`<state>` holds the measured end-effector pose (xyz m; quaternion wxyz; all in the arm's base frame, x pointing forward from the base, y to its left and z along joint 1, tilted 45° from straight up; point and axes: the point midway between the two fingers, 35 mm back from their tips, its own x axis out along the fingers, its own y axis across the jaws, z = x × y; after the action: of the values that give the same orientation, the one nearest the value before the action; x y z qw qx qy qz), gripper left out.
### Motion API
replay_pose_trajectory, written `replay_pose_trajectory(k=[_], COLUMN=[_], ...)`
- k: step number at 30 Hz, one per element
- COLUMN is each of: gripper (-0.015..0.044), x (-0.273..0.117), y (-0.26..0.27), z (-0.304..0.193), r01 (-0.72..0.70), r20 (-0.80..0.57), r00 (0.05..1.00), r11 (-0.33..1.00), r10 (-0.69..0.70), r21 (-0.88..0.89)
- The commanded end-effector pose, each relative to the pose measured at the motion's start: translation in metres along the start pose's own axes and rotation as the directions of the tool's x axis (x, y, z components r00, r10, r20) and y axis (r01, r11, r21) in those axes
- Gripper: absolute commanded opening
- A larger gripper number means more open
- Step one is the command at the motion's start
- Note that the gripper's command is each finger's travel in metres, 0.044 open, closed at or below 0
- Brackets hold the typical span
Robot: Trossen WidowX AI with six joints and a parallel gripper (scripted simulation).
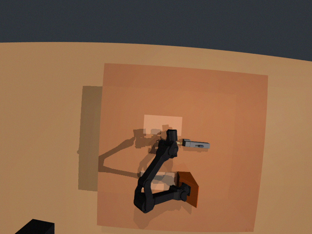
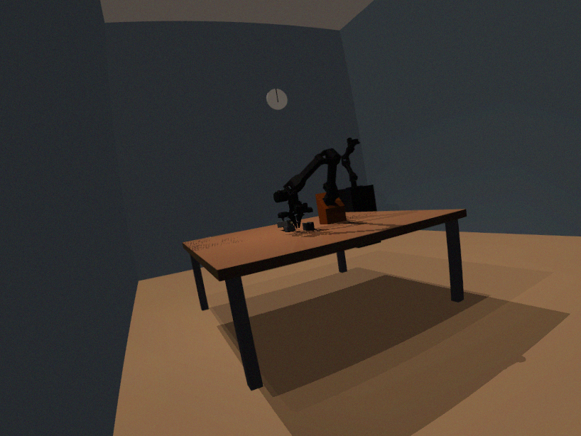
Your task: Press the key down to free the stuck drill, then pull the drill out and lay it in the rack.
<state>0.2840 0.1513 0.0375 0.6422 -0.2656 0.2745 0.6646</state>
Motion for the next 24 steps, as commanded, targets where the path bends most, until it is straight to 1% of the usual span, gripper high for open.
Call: replay_pose_trajectory(k=[1,5,24], gripper=[0.0000,0.0000,0.0000], x=[-0.0038,-0.0044,-0.0113], y=[-0.0037,-0.0036,0.0006], z=[0.0104,0.0168,0.0111], r01=[0.012,0.012,0.011], r20=[0.000,0.001,0.000], r00=[1.000,1.000,1.000], r11=[1.000,1.000,1.000], r10=[-0.012,-0.012,-0.011], r21=[-0.004,-0.004,-0.004])
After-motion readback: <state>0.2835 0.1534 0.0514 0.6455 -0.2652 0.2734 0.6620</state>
